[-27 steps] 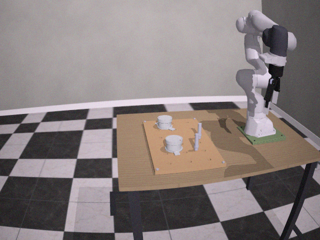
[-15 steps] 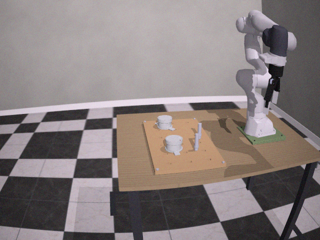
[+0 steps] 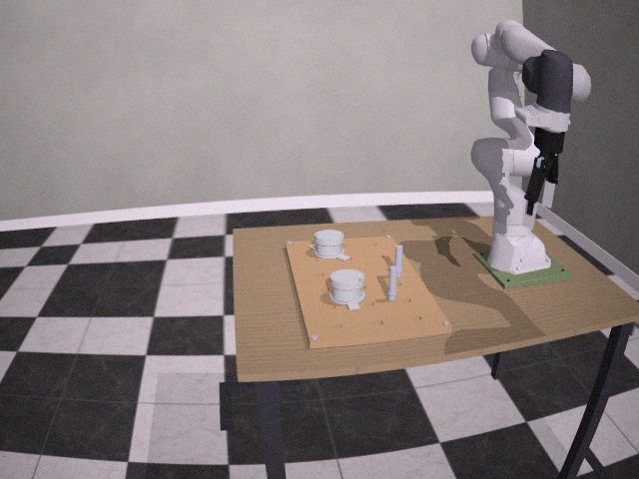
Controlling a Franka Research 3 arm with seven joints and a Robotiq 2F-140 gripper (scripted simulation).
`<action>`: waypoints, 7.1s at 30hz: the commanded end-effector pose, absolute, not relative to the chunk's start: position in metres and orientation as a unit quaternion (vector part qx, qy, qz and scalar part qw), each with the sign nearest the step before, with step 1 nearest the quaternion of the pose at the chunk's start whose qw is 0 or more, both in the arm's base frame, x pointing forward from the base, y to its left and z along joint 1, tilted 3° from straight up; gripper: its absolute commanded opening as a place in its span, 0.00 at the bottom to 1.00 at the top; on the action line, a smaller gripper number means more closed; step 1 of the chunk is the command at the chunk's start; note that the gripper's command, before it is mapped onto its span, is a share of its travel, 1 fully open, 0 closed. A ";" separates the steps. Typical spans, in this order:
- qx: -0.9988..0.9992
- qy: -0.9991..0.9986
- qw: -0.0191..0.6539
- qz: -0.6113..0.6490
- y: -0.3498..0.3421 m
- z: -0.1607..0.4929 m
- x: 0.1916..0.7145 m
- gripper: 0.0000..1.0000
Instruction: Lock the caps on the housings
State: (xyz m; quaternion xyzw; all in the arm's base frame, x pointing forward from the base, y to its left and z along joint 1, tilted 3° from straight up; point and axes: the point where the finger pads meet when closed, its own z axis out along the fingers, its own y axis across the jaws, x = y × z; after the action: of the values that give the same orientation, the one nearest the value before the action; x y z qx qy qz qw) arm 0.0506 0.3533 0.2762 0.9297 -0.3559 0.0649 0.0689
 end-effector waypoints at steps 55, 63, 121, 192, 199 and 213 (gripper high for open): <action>0.332 -0.943 -0.006 0.026 0.289 0.220 0.320 1.00; 0.332 -0.943 -0.006 0.026 0.289 0.220 0.320 1.00; 0.067 -0.997 -0.027 0.011 0.223 0.203 0.392 1.00; 0.067 -0.997 -0.027 0.011 0.223 0.163 0.394 0.36; 0.067 -0.997 -0.027 0.011 0.223 0.163 0.394 0.36; 0.067 -0.997 -0.027 0.011 0.223 0.163 0.394 0.36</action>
State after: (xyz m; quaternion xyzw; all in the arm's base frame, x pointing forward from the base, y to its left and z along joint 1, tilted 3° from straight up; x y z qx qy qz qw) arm 0.3938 0.2233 0.1650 0.0683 -0.9973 0.0096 -0.0269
